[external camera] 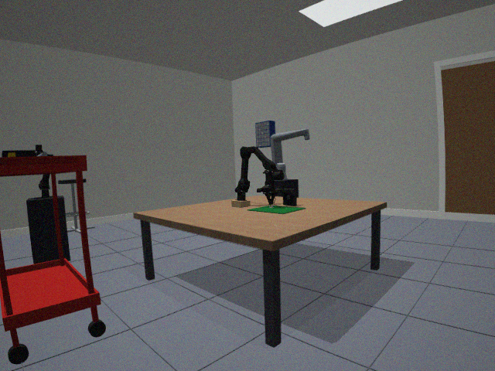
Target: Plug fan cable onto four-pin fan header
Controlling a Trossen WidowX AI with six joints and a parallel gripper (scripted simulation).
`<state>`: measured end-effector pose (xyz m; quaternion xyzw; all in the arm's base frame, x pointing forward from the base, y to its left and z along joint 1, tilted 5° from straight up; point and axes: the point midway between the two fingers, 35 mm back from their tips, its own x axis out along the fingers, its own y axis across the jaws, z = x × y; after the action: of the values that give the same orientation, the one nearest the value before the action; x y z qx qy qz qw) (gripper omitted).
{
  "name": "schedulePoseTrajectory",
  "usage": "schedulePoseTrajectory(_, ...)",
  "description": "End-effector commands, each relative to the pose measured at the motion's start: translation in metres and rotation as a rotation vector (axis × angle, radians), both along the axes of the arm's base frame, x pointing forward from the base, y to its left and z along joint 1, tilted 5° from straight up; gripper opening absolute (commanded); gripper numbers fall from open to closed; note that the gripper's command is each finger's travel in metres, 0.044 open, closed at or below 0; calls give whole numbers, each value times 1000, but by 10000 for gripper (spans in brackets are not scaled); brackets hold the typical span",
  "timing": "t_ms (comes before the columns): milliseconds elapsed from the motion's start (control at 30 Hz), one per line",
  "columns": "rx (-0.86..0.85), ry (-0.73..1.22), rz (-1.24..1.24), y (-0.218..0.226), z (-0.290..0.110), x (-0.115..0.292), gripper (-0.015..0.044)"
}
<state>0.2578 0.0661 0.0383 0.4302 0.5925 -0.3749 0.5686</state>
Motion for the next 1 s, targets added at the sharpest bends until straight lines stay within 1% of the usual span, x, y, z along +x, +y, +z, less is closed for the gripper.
schedulePoseTrajectory(0, 2, 0, -3, 0, -1, 0, 0)
schedulePoseTrajectory(933, 2, 0, -3, 2, -18, 0, 0)
schedulePoseTrajectory(967, 1, 1, 0, 1, -15, 0, 26)
